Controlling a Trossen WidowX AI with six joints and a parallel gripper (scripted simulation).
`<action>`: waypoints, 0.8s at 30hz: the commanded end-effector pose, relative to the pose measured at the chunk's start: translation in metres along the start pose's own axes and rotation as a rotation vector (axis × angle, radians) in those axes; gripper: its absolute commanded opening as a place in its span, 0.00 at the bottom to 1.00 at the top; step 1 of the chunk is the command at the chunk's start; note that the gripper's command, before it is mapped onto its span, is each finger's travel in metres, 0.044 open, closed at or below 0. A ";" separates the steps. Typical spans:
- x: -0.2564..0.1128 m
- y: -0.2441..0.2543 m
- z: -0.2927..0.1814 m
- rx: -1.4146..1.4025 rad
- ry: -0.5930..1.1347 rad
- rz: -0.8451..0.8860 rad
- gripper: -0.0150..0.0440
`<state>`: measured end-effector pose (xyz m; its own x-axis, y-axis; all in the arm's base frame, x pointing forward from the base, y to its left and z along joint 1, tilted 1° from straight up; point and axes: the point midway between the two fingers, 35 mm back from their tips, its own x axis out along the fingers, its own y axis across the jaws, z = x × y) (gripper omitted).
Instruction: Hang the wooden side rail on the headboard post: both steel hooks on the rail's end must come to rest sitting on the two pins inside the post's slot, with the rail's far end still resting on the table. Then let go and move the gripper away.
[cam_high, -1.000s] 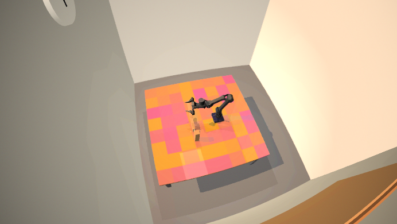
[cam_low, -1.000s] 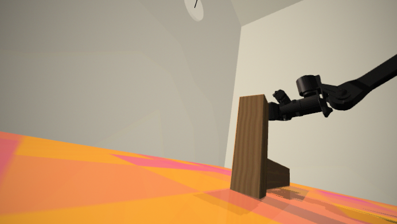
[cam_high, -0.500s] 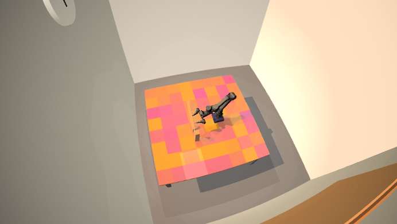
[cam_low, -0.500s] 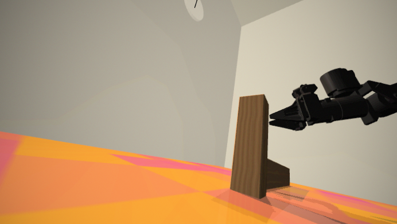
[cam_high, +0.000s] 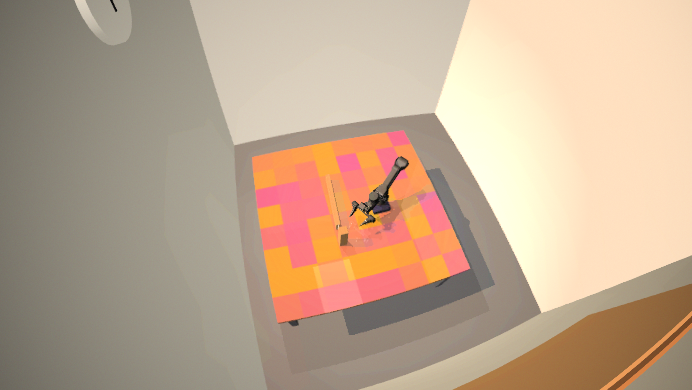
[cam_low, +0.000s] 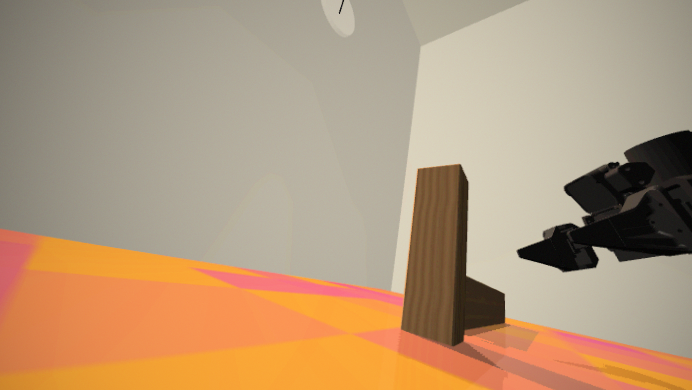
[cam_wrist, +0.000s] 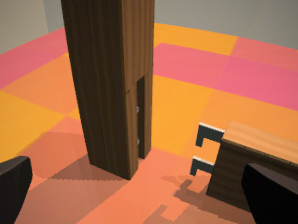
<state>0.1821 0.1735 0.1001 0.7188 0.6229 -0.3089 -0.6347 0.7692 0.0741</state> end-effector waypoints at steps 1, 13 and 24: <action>-0.001 0.001 -0.004 0.007 0.003 0.003 1.00; -0.001 0.001 -0.004 0.007 0.003 0.003 1.00; 0.013 -0.005 0.003 -0.163 0.186 0.081 1.00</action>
<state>0.1889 0.1760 0.0952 0.6503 0.6275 -0.4282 -0.6981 0.7160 -0.0108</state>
